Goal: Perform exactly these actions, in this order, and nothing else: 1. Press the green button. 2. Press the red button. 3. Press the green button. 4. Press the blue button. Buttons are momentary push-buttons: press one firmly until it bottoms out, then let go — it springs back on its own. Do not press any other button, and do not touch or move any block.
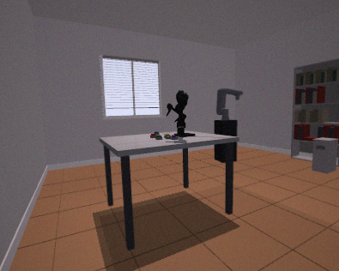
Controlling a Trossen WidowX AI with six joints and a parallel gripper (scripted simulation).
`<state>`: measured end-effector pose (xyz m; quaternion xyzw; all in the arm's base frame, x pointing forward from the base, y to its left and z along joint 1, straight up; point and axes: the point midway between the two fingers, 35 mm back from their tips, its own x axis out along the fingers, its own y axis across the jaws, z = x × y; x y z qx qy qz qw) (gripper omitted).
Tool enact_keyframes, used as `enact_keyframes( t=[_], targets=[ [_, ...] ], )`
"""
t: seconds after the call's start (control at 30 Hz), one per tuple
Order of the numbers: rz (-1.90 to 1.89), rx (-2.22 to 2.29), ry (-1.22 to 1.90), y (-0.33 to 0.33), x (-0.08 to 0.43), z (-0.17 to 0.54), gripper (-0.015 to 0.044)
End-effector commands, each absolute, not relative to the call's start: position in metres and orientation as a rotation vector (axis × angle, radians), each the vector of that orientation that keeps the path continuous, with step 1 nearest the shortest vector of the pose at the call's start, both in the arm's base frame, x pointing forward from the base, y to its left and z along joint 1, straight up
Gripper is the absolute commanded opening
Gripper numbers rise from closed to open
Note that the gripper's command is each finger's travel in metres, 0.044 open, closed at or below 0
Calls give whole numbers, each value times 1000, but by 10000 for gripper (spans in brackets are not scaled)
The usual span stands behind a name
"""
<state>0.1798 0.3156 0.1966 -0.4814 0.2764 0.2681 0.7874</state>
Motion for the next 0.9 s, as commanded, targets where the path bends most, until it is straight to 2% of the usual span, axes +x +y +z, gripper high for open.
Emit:
enact_keyframes(
  t=[0.0, 0.33, 0.73, 0.87],
  targets=[
    [487, -833, 919, 277, 224, 174, 400],
    [184, -203, 1508, 182, 274, 147, 400],
    [159, -151, 1541, 176, 276, 147, 400],
    [159, -151, 1541, 177, 278, 116, 295]
  ],
)
